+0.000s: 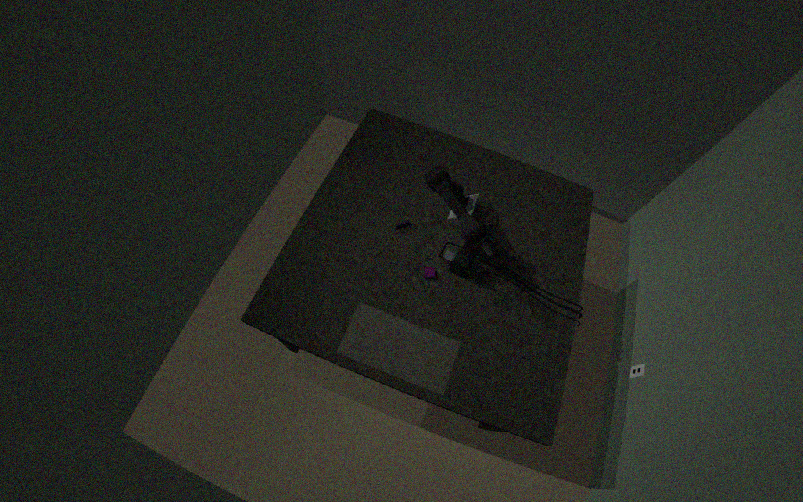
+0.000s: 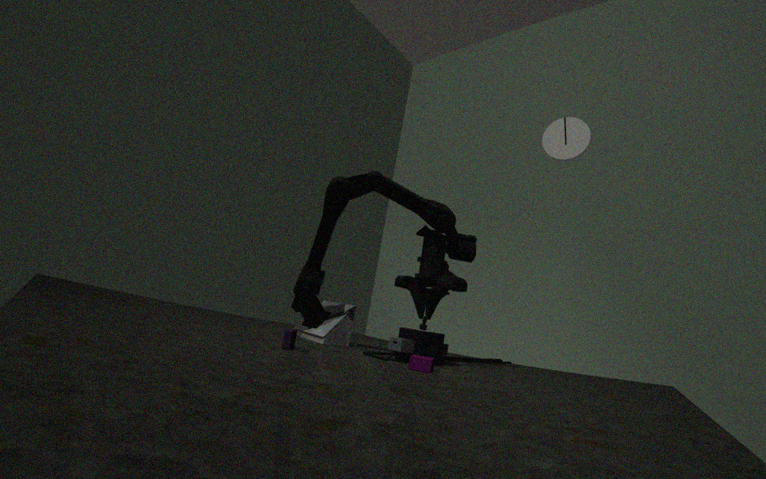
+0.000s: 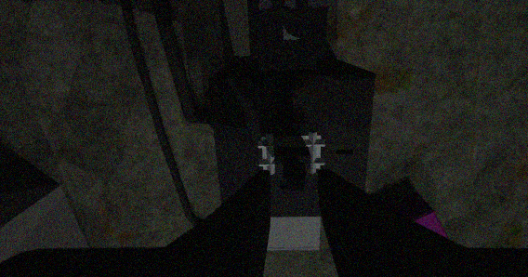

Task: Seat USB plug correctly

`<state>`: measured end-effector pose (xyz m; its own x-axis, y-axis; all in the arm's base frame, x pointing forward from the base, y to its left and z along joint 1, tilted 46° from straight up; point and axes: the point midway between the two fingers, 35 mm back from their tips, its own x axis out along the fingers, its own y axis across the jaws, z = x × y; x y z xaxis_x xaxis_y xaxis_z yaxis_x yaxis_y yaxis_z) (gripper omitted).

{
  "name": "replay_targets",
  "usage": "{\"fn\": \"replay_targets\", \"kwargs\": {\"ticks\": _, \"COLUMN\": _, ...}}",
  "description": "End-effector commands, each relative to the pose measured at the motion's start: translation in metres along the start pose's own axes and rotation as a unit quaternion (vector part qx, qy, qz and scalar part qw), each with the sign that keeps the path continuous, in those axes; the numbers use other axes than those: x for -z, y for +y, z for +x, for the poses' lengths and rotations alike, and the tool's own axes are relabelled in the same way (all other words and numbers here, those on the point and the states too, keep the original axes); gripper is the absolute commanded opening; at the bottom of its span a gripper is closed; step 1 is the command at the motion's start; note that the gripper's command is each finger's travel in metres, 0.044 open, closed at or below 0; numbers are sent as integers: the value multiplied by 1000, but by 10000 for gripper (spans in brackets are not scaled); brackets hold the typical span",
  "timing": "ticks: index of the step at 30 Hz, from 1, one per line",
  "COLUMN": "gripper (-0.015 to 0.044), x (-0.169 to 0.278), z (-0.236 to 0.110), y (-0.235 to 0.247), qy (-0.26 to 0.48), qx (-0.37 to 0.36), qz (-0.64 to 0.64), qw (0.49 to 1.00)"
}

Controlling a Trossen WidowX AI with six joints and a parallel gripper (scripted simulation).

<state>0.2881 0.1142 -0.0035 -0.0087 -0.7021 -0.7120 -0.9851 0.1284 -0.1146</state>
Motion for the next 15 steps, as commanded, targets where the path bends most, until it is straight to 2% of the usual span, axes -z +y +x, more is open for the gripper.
{"fn": "replay_targets", "kwargs": {"ticks": 1, "gripper": 95, "x": 0, "z": 0, "y": 0, "qy": 0, "qx": 0, "qz": 0, "qw": 1000}}
{"fn": "replay_targets", "kwargs": {"ticks": 15, "gripper": 95, "x": 0, "z": -8, "y": 0, "qy": 0, "qx": 0, "qz": 0, "qw": 1000}}
